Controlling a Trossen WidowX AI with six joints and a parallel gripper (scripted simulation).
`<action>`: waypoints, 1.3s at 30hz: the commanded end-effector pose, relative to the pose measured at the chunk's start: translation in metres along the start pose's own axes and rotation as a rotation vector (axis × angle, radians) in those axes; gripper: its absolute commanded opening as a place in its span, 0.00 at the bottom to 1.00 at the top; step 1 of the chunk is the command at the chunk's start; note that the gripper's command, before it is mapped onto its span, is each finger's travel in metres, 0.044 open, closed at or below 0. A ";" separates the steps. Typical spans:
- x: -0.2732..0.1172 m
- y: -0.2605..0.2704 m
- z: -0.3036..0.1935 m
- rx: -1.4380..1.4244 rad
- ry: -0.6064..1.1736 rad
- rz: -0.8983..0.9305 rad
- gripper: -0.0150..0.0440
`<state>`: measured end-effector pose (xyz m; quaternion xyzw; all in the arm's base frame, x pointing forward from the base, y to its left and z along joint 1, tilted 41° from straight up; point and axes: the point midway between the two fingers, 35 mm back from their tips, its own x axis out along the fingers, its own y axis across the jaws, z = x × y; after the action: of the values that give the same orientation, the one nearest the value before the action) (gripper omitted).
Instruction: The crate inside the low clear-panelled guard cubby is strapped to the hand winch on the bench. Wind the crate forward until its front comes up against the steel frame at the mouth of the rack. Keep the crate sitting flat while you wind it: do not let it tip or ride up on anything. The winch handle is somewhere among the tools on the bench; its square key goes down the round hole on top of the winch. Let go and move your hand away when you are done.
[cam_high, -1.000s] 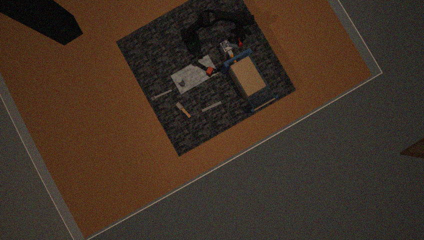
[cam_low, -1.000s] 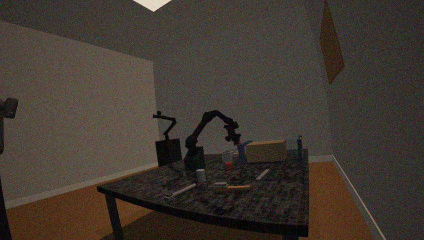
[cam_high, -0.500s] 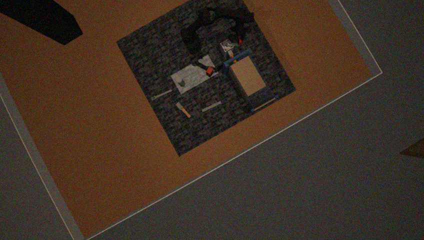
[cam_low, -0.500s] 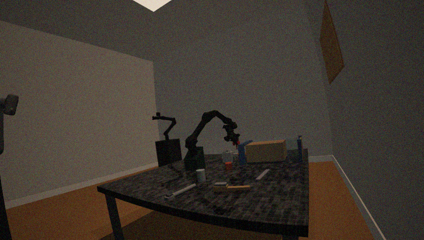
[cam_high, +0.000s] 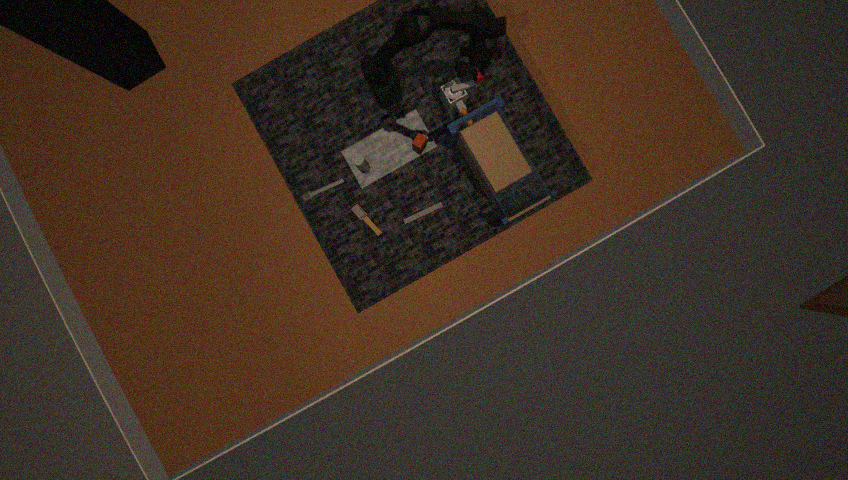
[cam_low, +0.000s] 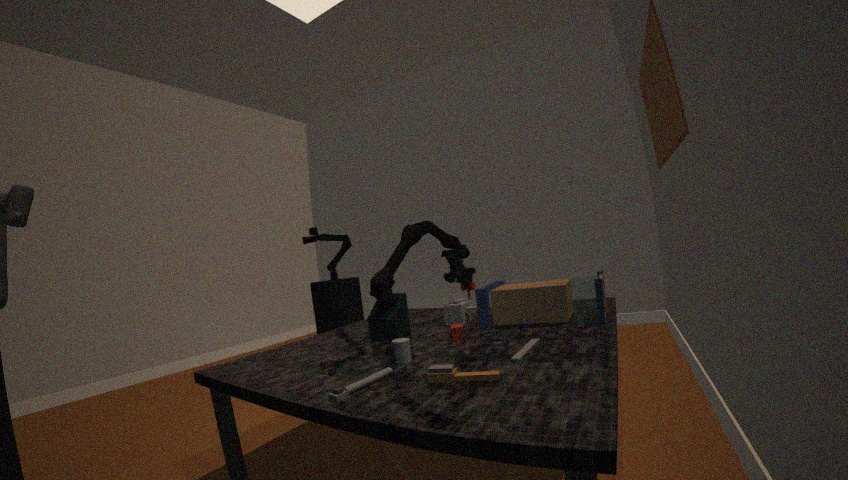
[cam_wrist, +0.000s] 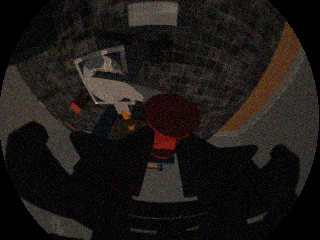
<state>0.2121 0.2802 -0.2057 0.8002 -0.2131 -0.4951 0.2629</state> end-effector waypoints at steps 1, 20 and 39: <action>-0.005 -0.002 0.017 -0.018 -0.024 -0.005 0.25; -0.016 0.001 0.039 -0.019 -0.026 -0.005 0.25; -0.026 0.009 0.059 -0.020 -0.027 -0.006 0.25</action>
<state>0.1598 0.2801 -0.2049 0.7993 -0.2089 -0.4992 0.2611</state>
